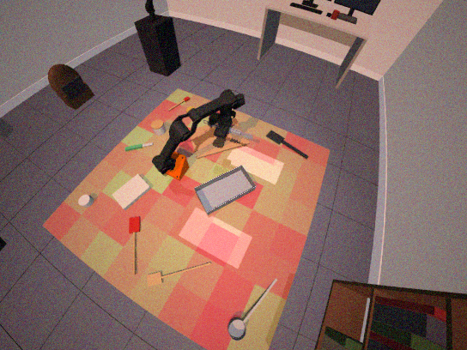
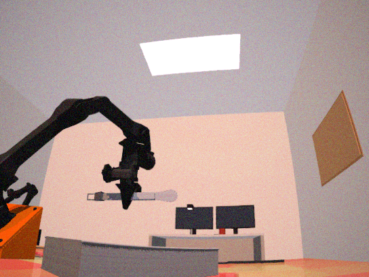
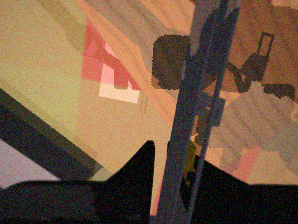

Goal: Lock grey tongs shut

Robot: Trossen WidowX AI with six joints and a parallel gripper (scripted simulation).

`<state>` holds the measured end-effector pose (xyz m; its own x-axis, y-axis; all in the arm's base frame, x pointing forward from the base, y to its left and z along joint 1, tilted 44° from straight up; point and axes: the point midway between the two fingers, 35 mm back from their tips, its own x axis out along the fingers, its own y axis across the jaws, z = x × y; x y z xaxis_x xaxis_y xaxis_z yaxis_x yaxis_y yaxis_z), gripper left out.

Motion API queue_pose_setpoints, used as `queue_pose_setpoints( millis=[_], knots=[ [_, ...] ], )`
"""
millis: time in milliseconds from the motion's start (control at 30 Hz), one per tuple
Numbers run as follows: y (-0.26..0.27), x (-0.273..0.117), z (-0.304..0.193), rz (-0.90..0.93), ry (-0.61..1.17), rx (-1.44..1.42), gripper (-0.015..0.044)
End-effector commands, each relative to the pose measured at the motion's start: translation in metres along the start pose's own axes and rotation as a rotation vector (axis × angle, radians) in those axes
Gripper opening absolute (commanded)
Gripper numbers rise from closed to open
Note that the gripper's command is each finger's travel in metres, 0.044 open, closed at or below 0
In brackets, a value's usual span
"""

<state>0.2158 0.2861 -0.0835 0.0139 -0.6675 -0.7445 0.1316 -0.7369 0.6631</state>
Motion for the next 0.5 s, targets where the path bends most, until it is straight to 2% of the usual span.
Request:
queue_pose_setpoints(
  millis=[0, 333, 467],
  knots=[
    [-0.028, -0.004, 0.020, -0.010, 0.003, -0.123, -0.0150],
    [-0.086, 0.003, 0.075, -0.005, -0.002, -0.422, -0.0150],
    [-0.090, 0.004, 0.079, -0.004, -0.002, -0.442, -0.0150]
  ],
)
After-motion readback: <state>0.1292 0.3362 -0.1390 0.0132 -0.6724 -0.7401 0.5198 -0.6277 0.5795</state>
